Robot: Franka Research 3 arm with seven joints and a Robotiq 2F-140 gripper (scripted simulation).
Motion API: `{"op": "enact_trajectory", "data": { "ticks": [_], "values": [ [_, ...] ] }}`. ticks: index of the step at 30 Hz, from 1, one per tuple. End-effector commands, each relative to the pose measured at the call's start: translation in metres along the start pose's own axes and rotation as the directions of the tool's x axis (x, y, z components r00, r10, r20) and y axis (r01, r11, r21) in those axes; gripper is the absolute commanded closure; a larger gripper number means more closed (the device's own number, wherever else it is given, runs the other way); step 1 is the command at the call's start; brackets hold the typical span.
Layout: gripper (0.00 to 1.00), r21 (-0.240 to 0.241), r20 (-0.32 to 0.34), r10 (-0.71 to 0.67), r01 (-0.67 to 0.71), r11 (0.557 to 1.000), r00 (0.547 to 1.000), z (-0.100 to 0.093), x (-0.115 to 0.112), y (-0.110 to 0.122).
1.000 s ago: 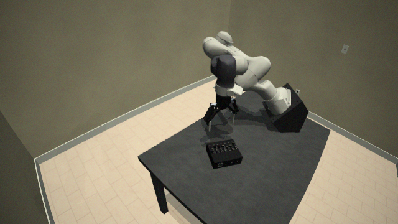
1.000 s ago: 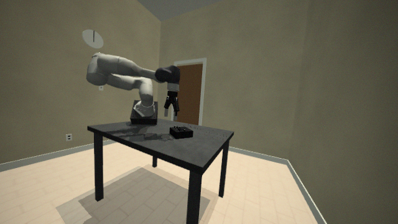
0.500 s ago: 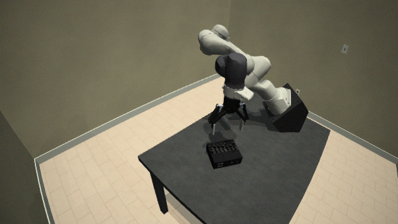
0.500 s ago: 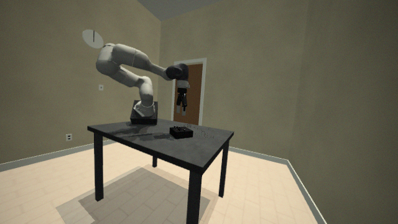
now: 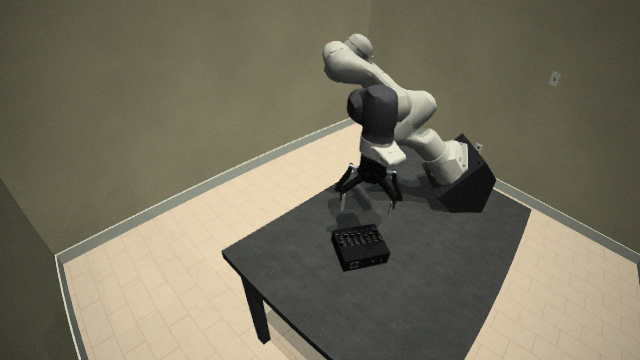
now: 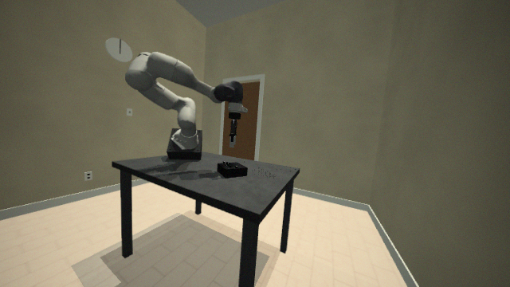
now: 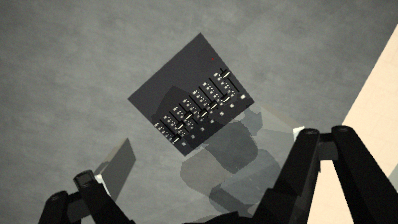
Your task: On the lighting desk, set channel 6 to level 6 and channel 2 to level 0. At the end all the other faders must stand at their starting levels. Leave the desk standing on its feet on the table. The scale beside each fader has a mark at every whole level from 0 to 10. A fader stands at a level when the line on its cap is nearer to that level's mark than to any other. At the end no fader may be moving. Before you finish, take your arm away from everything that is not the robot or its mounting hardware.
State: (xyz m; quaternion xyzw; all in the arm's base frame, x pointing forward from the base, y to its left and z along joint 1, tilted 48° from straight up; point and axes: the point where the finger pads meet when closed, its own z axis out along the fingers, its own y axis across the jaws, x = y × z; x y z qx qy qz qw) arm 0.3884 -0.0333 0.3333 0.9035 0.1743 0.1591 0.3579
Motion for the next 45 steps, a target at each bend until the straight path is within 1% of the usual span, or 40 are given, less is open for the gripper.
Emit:
{"op": "enact_trajectory", "data": {
  "ticks": [1, 2, 4, 5, 11, 22, 24, 25, 26, 27, 29, 36, 38, 39, 45],
  "values": [
    [0.00, -0.007, -0.010, 0.275, -0.275, 0.961, 0.961, -0.001, 0.003, -0.004],
    [0.00, -0.007, -0.011, 0.302, -0.302, 0.953, 0.953, -0.001, 0.003, -0.004],
    [0.00, -0.007, -0.011, 0.302, -0.302, 0.953, 0.953, -0.001, 0.003, -0.004],
    [0.00, -0.008, -0.014, 0.372, -0.372, 0.928, 0.928, -0.001, 0.003, -0.004],
    [0.00, -0.011, -0.022, 0.519, -0.519, 0.855, 0.855, -0.001, 0.003, -0.004],
    [0.00, -0.011, -0.022, 0.520, -0.521, 0.854, 0.854, -0.001, 0.003, -0.004],
    [0.00, -0.010, -0.022, 0.538, -0.539, 0.842, 0.842, -0.001, 0.003, -0.005],
    [0.00, -0.010, -0.023, 0.561, -0.561, 0.827, 0.827, 0.000, 0.003, -0.005],
    [0.00, -0.009, -0.024, 0.595, -0.595, 0.803, 0.803, 0.001, 0.003, -0.006],
    [0.00, -0.007, -0.026, 0.640, -0.640, 0.768, 0.768, 0.002, 0.003, -0.007],
    [0.00, -0.004, -0.028, 0.736, -0.737, 0.676, 0.676, 0.006, 0.003, -0.009],
    [0.00, -0.005, -0.007, 0.848, -0.848, 0.530, 0.530, 0.032, -0.001, -0.025],
    [0.00, -0.005, -0.007, 0.848, -0.848, 0.530, 0.530, 0.032, -0.001, -0.025],
    [0.00, -0.009, 0.005, 0.880, -0.880, 0.474, 0.474, 0.036, -0.002, -0.027],
    [0.00, -0.020, 0.032, 0.942, -0.942, 0.335, 0.334, 0.058, -0.008, -0.039]
  ]
}}
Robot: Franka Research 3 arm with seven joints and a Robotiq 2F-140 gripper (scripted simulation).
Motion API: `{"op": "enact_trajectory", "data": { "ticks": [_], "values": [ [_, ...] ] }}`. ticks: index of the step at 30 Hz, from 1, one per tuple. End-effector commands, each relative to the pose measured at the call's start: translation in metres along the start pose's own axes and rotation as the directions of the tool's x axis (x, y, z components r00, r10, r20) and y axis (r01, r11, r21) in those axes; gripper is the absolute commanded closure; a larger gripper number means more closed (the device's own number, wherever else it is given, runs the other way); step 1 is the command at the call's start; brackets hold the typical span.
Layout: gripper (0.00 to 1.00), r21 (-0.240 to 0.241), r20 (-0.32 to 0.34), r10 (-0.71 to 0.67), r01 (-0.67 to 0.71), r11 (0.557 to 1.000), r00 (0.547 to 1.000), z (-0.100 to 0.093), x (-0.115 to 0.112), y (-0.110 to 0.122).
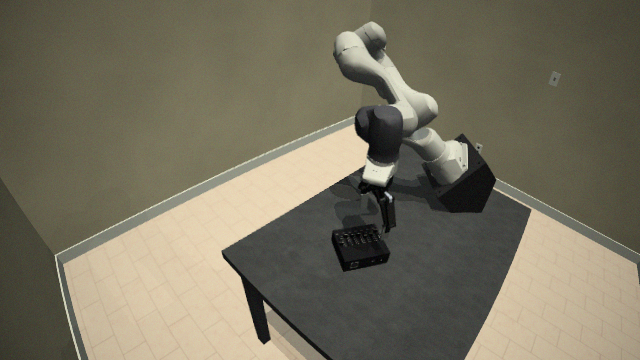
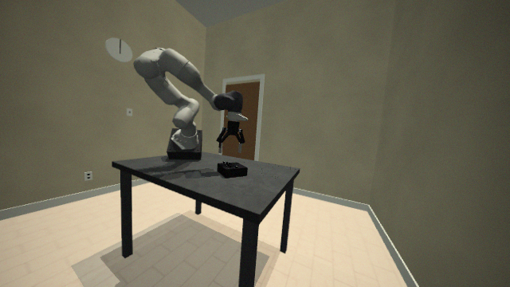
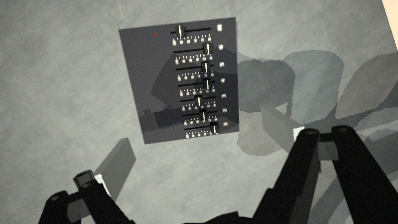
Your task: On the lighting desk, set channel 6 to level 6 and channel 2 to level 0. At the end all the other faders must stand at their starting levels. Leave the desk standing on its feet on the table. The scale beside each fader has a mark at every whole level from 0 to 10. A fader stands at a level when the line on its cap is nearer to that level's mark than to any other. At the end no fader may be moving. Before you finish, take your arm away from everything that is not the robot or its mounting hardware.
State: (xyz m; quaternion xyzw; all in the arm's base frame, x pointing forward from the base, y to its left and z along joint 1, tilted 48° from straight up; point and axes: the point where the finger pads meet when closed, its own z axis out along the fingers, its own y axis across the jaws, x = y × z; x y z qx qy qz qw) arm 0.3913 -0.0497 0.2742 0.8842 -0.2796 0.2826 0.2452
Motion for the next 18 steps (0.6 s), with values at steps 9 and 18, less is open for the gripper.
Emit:
{"op": "enact_trajectory", "data": {
  "ticks": [9, 18],
  "values": [
    [1.00, 0.012, 0.020, 0.454, -0.454, 0.891, 0.891, 0.0117, -0.0075, -0.0101],
    [1.00, 0.020, 0.034, 0.680, -0.681, 0.732, 0.732, 0.0117, -0.0075, -0.0101]
  ]
}}
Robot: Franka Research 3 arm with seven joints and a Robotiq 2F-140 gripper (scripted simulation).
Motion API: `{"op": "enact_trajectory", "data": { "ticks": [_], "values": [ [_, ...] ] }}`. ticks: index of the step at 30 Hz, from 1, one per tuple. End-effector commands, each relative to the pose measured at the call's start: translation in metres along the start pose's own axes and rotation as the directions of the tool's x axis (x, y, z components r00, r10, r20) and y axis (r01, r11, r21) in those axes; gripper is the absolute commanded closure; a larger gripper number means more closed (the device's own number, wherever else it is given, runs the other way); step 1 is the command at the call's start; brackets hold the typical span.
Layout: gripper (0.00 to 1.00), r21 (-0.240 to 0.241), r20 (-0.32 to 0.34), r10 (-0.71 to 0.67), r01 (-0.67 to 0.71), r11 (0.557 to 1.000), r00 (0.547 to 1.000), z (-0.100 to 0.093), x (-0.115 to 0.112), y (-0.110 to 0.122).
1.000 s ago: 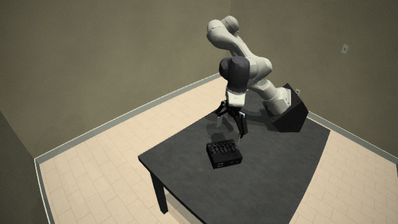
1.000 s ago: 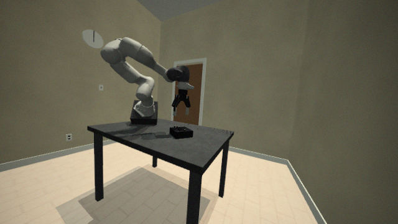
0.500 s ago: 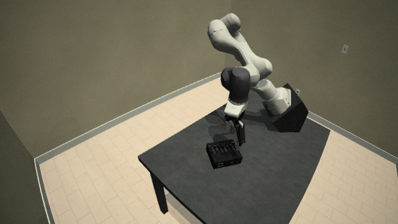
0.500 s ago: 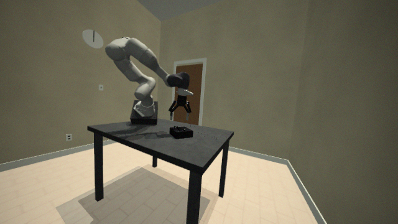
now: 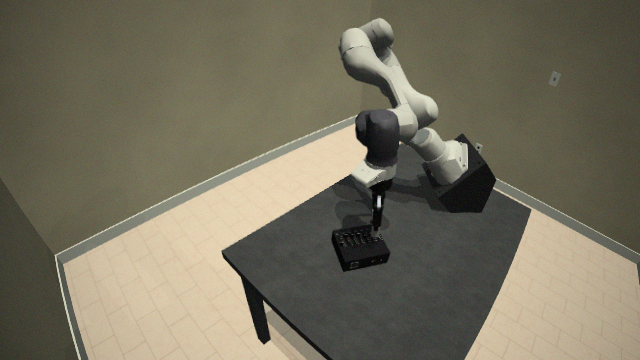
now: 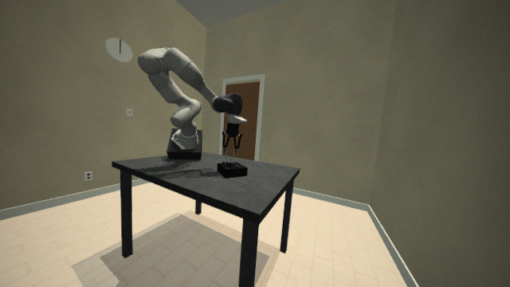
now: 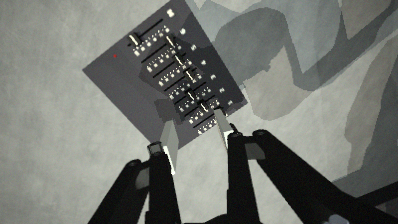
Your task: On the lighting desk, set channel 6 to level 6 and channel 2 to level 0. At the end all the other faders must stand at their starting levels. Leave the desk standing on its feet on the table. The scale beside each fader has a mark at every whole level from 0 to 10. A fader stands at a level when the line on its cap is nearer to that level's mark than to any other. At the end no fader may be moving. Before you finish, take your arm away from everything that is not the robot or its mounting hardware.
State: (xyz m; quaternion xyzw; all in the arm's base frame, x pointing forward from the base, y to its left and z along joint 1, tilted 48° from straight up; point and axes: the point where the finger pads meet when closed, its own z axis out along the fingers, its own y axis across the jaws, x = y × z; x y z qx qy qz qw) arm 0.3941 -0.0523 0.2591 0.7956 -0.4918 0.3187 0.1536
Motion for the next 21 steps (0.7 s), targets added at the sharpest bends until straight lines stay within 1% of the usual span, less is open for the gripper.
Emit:
{"op": "enact_trajectory", "data": {
  "ticks": [1, 7, 9, 10, 15, 21],
  "values": [
    [1.00, 0.025, -0.011, 0.274, -0.274, 0.961, 0.962, -0.0016, -0.0036, -0.0049],
    [1.00, 0.037, -0.008, 0.434, -0.433, 0.900, 0.901, -0.0016, -0.0036, -0.0049],
    [1.00, 0.037, -0.008, 0.434, -0.433, 0.900, 0.901, -0.0016, -0.0036, -0.0049],
    [1.00, 0.043, -0.006, 0.500, -0.500, 0.865, 0.866, -0.0016, -0.0036, -0.0049],
    [1.00, 0.055, -0.006, 0.616, -0.615, 0.787, 0.788, -0.0016, -0.0036, -0.0049],
    [1.00, 0.071, -0.007, 0.739, -0.737, 0.673, 0.674, -0.0016, -0.0036, -0.0049]
  ]
}}
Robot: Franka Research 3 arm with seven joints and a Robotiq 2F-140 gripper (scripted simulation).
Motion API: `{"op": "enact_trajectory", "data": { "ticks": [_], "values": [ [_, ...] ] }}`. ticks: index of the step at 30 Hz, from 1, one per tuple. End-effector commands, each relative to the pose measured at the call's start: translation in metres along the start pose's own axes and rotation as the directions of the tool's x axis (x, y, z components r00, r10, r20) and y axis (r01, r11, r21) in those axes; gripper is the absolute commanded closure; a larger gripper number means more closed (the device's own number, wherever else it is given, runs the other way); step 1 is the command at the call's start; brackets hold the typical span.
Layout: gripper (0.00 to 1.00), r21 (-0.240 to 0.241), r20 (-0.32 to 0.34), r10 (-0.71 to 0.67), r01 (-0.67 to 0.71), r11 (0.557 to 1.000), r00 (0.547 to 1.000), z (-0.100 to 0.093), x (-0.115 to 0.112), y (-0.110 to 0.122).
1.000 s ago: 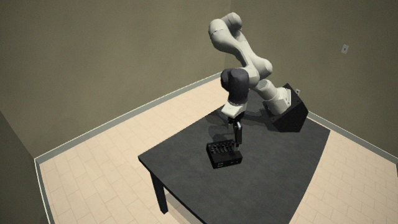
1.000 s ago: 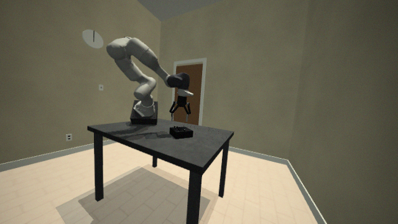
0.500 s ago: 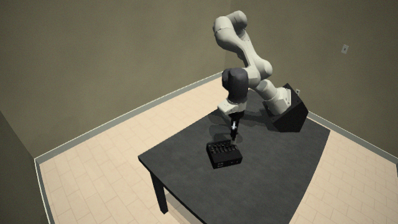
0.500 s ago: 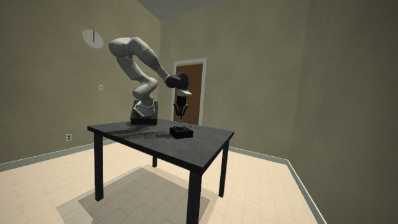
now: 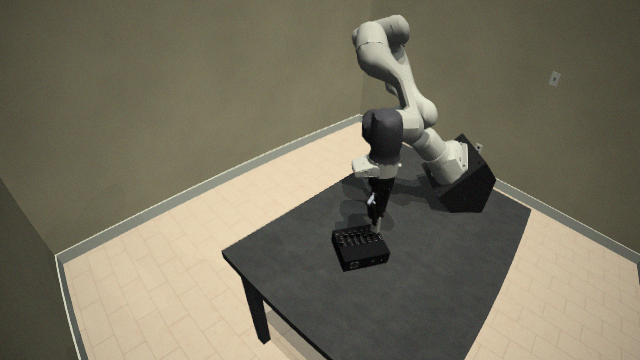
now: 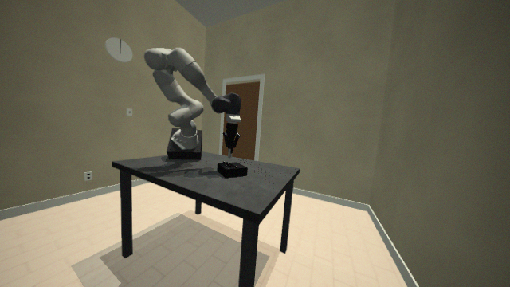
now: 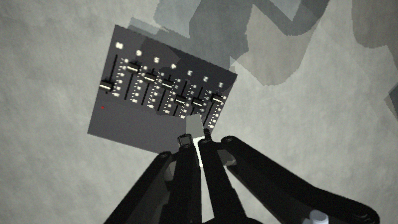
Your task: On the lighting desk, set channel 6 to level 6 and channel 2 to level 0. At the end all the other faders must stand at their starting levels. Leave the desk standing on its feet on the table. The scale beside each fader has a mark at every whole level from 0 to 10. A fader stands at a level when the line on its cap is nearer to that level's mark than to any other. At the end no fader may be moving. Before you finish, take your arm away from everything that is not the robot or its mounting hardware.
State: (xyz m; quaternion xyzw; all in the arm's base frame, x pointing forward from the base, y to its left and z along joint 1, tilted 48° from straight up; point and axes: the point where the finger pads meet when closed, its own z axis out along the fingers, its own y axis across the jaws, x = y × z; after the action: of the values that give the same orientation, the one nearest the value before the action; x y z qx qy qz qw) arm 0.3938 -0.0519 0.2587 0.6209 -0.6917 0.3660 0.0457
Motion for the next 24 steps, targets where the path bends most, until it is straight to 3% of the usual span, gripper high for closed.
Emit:
{"op": "enact_trajectory", "data": {
  "ticks": [1, 5, 13, 24],
  "values": [
    [1.00, 0.032, -0.010, 0.274, -0.273, 0.961, 0.962, -0.0015, -0.0052, -0.0027],
    [1.00, 0.038, -0.012, 0.327, -0.326, 0.944, 0.945, -0.0015, -0.0052, -0.0027],
    [1.00, 0.072, -0.011, 0.569, -0.567, 0.821, 0.822, -0.0006, -0.0052, -0.0028],
    [1.00, 0.073, -0.011, 0.573, -0.571, 0.818, 0.820, 0.0033, -0.0052, -0.0030]
  ]
}}
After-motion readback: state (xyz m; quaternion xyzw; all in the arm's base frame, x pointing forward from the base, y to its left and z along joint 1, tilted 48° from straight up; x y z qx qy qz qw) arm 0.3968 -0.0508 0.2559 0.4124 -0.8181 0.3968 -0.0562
